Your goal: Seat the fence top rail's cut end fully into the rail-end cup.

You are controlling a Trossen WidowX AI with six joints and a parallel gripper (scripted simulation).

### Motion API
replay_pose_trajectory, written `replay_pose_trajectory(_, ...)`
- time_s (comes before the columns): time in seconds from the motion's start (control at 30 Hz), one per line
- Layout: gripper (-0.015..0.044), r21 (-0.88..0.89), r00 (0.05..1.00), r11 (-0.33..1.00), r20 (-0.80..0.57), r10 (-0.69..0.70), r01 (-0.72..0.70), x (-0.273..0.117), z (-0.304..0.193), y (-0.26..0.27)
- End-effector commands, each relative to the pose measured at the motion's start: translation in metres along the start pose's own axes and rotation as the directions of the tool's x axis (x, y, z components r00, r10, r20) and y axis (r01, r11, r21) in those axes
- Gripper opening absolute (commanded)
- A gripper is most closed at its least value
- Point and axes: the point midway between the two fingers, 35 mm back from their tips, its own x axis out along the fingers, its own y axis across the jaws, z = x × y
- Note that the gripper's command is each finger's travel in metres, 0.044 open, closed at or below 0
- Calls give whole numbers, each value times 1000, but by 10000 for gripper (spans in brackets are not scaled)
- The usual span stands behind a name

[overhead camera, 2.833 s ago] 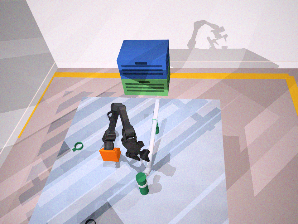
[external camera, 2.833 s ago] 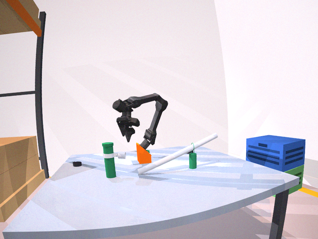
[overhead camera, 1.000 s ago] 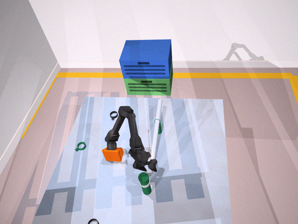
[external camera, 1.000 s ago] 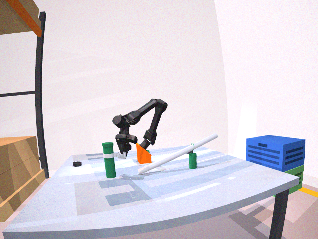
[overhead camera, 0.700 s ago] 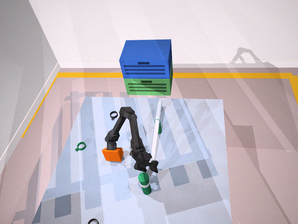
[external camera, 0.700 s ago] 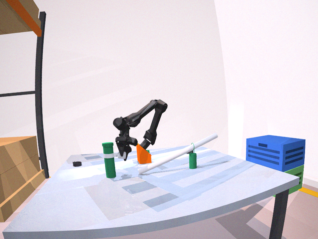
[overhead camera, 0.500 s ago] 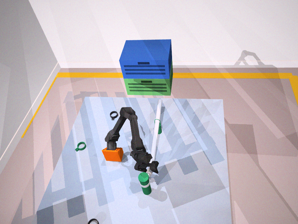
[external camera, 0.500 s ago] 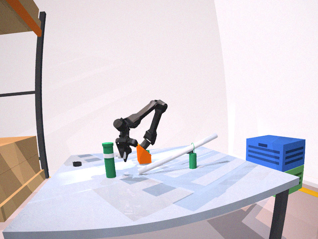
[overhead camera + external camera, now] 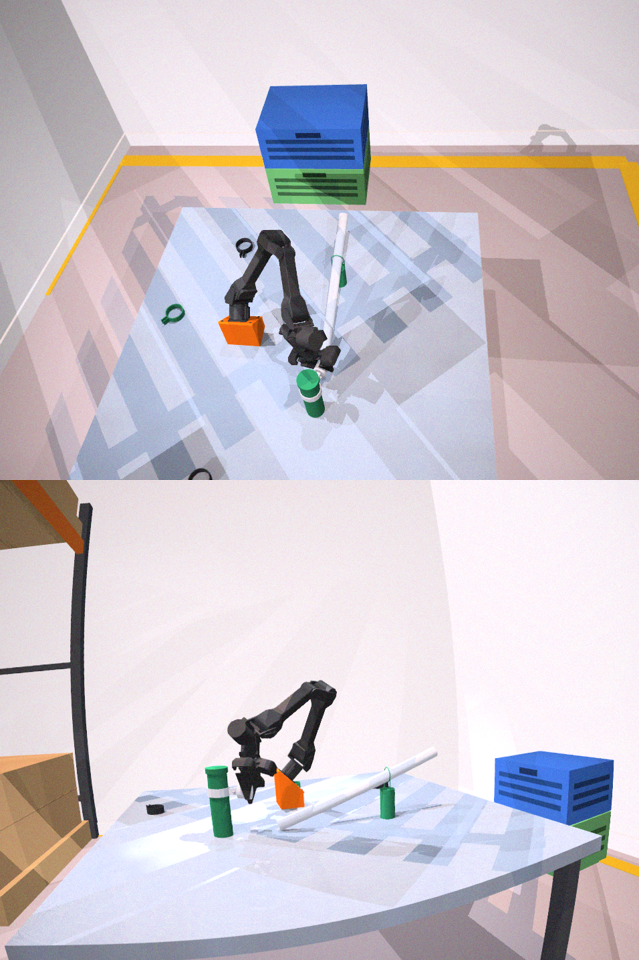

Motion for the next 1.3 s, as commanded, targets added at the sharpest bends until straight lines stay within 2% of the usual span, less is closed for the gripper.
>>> replay_pose_trajectory(0.0, 26, 1, 1000, 1000, 4, 0, 0, 0, 0, 0)
replay_pose_trajectory(0.03, 0, -4, 1000, 1000, 7, 0, 0, 0, 0, 1)
replay_pose_trajectory(1.27, 0, -193, 993, 981, 115, 11, 11, -10, -3, 19)
